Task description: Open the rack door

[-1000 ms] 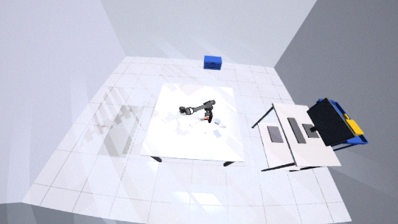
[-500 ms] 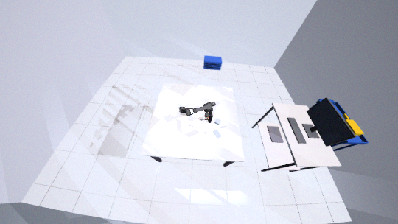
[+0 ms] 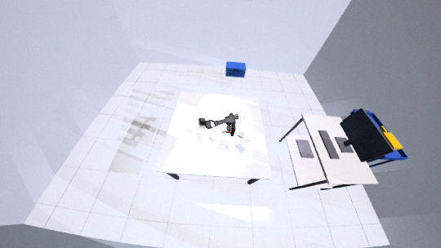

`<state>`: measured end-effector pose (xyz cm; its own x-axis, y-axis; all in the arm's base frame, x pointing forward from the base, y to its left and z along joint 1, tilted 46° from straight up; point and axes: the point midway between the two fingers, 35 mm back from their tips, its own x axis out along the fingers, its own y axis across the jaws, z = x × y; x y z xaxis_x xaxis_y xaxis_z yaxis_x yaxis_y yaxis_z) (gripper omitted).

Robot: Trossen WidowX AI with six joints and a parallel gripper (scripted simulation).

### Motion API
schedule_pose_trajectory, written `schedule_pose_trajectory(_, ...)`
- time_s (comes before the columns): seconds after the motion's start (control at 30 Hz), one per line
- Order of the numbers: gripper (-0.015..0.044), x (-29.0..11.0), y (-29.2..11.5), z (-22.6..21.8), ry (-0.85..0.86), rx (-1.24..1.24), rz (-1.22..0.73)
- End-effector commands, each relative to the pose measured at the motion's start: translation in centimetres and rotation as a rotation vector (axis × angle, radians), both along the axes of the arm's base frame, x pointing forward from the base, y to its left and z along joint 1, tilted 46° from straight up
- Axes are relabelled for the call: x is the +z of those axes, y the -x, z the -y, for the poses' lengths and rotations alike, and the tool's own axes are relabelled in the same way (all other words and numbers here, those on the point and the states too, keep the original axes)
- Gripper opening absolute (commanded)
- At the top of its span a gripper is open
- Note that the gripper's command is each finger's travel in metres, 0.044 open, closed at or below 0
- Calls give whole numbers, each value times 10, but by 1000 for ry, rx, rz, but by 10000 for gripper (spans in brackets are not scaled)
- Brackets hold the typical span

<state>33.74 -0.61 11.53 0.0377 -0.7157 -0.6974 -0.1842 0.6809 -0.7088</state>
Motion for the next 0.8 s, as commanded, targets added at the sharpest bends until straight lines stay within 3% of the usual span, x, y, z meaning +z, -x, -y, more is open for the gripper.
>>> schedule_pose_trajectory(0.0,297,-4,0,5,4,2,-5)
schedule_pose_trajectory(0.1,297,-5,0,7,4,1,-7)
schedule_pose_trajectory(0.33,113,-5,0,7,4,1,-7)
schedule_pose_trajectory(0.77,26,-5,0,7,4,1,-7)
